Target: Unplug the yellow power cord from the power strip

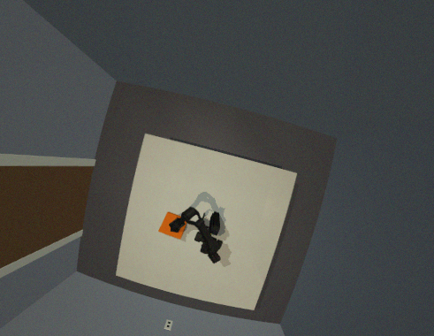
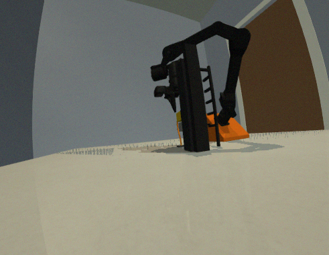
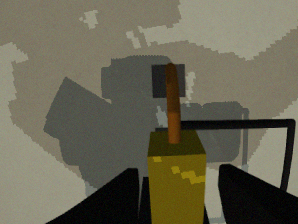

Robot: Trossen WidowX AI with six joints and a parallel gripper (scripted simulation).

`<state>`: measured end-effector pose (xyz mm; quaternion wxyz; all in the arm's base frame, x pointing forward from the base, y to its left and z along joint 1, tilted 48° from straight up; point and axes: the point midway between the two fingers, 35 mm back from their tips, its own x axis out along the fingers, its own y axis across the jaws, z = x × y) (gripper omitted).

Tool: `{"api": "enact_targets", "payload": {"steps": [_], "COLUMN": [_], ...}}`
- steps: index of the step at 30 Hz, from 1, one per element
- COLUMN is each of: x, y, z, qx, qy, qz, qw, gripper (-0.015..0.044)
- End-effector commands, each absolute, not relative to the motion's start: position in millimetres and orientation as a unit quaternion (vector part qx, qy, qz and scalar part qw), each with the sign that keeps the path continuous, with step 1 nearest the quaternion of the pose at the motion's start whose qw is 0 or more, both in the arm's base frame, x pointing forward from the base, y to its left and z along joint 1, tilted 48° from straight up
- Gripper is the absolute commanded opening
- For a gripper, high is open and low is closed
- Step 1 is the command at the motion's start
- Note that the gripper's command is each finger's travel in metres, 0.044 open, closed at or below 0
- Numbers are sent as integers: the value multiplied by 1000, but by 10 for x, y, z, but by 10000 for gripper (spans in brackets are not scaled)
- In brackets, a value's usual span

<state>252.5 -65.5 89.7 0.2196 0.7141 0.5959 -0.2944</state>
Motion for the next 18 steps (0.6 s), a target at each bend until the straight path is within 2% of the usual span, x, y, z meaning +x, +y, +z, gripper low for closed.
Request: {"api": "enact_targets", "payload": {"steps": [1, 18], "x": [2532, 2547], "y": [-599, -504], "z": [952, 879], "qx": [716, 716], "qy": [596, 596], "qz": [-294, -294], "qw": [216, 216], "gripper": [160, 160]}}
